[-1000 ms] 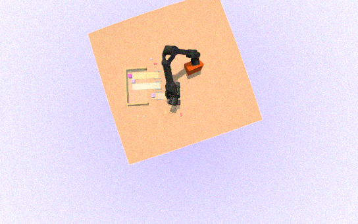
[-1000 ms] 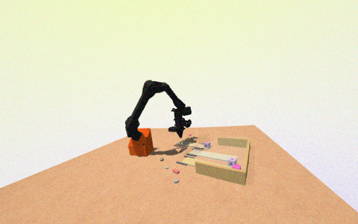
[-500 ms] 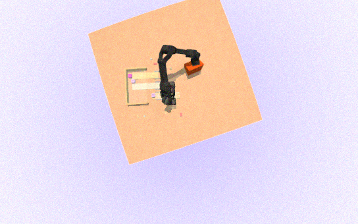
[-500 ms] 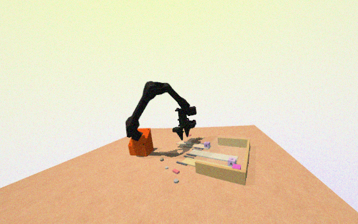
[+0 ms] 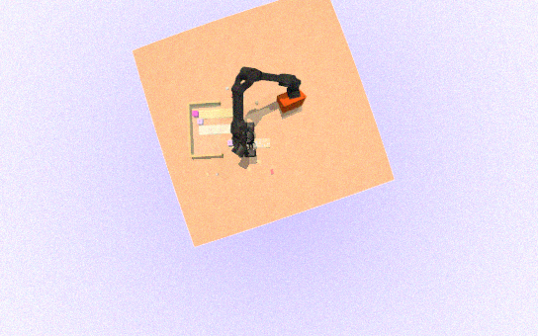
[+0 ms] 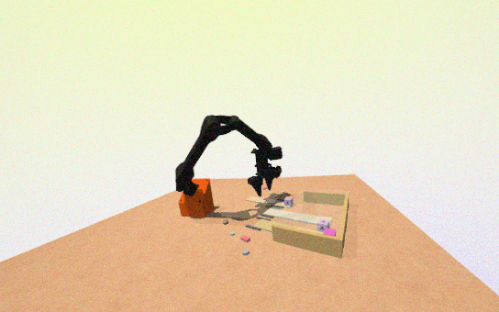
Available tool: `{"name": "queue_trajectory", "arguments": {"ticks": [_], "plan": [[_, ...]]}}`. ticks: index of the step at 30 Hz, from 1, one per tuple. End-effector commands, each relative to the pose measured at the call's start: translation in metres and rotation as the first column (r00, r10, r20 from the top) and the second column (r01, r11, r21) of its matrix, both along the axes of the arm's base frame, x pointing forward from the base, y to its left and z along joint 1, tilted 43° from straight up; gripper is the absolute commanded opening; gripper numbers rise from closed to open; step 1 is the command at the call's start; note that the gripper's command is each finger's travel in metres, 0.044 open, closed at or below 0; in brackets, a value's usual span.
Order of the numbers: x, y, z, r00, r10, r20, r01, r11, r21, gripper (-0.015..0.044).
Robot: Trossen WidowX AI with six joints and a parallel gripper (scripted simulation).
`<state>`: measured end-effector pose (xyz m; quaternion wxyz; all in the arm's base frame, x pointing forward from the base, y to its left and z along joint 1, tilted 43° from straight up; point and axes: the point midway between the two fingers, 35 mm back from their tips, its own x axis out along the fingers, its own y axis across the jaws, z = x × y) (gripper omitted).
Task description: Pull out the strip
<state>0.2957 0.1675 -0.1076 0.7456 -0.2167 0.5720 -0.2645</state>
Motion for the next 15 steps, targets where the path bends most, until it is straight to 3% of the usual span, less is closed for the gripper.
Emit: {"name": "queue_trajectory", "arguments": {"ticks": [1,15], "plan": [[0.016,0.002,0.007,1.0,0.005,0.004,-0.005,1.0,-0.002,0.044],[0.054,0.006,0.023,1.0,0.005,0.006,-0.005,1.0,-0.003,0.044]]}}
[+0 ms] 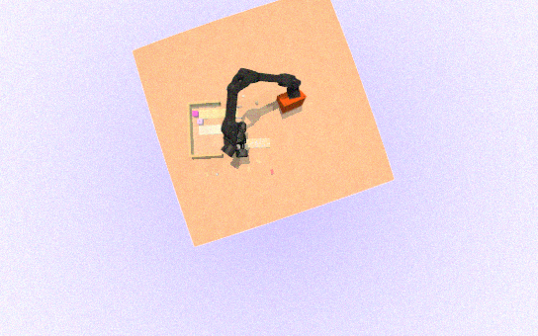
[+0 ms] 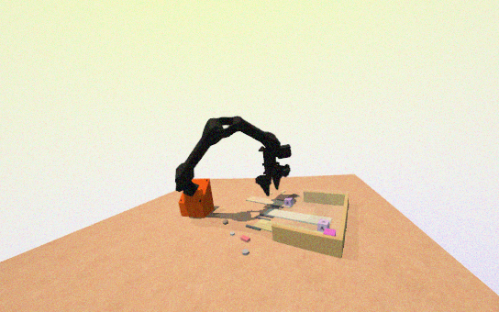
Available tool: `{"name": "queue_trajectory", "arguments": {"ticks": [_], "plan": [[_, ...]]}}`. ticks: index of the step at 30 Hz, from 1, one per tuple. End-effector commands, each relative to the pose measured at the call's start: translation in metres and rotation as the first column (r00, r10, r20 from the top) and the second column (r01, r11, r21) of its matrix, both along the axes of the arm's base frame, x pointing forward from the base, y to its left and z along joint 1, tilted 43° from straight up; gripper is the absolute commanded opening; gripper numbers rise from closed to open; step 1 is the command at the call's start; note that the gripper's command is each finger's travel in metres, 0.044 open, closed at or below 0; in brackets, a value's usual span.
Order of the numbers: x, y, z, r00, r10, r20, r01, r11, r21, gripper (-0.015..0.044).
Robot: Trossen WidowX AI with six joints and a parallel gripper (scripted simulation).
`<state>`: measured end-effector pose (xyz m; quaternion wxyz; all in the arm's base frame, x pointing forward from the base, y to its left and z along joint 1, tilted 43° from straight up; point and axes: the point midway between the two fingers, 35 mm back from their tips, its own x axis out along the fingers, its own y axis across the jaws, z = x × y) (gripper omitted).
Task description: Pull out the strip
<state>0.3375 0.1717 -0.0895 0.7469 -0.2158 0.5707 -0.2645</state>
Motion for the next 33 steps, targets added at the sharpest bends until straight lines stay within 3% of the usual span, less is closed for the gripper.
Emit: {"name": "queue_trajectory", "arguments": {"ticks": [1,24,31,33], "plan": [[0.015,0.002,0.006,1.0,0.005,0.002,-0.005,1.0,-0.004,0.044],[0.074,0.008,0.031,1.0,0.005,0.006,-0.005,1.0,-0.004,0.044],[0.076,0.003,0.025,1.0,0.005,0.006,-0.005,1.0,-0.004,0.0256],[0.077,0.001,0.022,1.0,0.005,0.006,-0.005,1.0,-0.004,0.025]]}}
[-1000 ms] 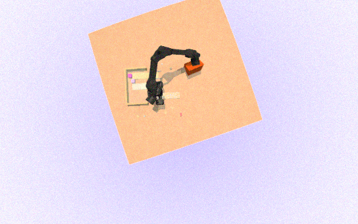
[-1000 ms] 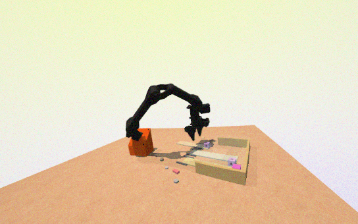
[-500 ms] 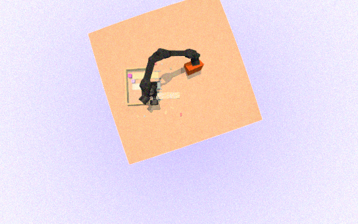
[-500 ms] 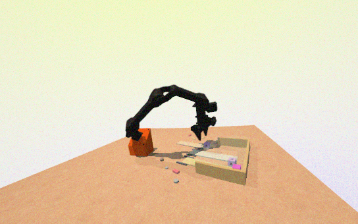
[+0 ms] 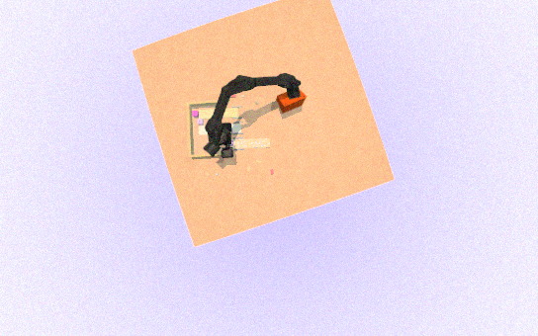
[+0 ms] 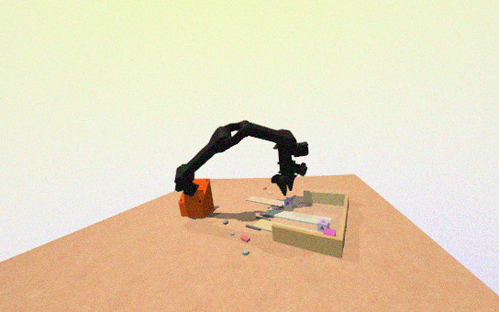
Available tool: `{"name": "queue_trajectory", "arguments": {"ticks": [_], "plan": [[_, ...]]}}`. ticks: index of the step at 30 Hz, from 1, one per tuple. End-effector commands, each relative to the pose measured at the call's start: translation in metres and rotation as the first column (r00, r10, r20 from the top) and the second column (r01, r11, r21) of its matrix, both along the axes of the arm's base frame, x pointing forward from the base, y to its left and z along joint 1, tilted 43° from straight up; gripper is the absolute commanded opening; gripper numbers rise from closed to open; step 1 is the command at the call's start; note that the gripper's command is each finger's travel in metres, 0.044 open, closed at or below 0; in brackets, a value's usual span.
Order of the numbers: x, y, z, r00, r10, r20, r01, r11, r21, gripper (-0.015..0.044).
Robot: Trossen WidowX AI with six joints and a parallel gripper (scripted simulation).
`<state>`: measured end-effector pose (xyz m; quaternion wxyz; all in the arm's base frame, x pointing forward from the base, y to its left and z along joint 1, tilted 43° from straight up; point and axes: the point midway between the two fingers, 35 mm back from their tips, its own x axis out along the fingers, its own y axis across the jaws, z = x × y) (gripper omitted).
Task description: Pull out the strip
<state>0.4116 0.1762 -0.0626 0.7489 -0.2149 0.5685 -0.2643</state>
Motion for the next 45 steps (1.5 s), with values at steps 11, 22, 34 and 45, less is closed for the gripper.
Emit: {"name": "queue_trajectory", "arguments": {"ticks": [11,22,34,45], "plan": [[0.007,-0.016,-0.018,1.0,0.004,0.0,-0.004,1.0,-0.006,0.025],[0.01,-0.028,-0.03,1.0,0.004,0.001,-0.004,1.0,-0.007,0.025],[0.012,-0.031,-0.034,1.0,-0.002,0.003,0.002,1.0,-0.001,0.0171],[0.012,-0.031,-0.034,1.0,-0.002,0.003,0.002,1.0,-0.001,0.0039]]}}
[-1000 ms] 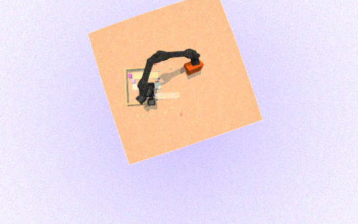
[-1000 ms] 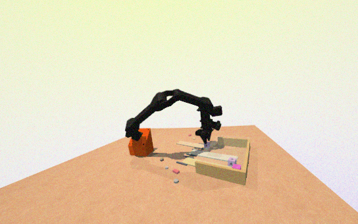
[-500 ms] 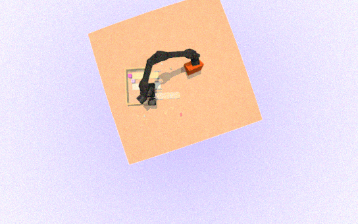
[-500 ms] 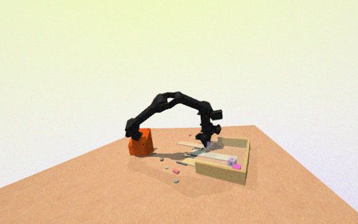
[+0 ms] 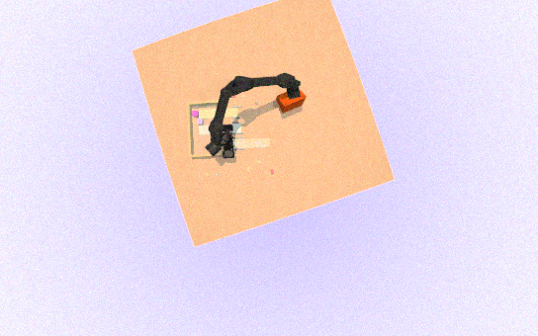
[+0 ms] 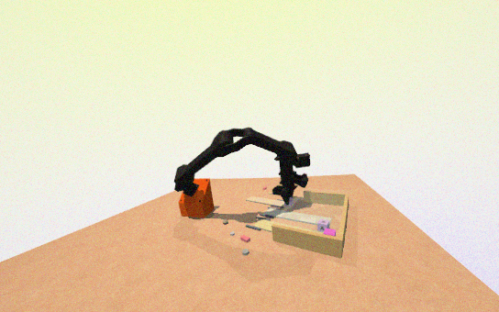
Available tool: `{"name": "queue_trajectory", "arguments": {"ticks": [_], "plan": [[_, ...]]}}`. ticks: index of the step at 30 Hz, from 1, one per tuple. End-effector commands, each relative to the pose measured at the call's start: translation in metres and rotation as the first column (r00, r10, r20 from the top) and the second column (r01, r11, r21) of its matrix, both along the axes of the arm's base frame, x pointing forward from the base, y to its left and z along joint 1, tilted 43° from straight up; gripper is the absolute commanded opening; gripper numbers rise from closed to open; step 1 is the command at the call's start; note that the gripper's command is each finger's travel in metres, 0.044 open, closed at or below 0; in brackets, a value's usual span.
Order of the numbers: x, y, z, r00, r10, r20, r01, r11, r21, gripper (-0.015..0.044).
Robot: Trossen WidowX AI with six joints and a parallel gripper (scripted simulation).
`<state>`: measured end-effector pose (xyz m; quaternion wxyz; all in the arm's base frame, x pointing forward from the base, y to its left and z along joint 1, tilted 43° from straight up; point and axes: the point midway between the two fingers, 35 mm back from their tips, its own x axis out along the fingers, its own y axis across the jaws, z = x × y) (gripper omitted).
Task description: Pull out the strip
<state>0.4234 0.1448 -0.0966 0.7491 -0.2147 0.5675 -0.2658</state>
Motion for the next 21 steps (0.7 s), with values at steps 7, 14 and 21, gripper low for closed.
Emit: {"name": "queue_trajectory", "arguments": {"ticks": [7,14,21], "plan": [[-0.017,0.003,0.011,1.0,0.002,-0.001,-0.002,1.0,0.0,0.0],[-0.041,0.004,0.024,1.0,0.004,-0.004,-0.004,1.0,-0.002,0.0],[-0.063,0.003,0.036,1.0,0.006,-0.006,-0.006,1.0,-0.005,0.0]]}}
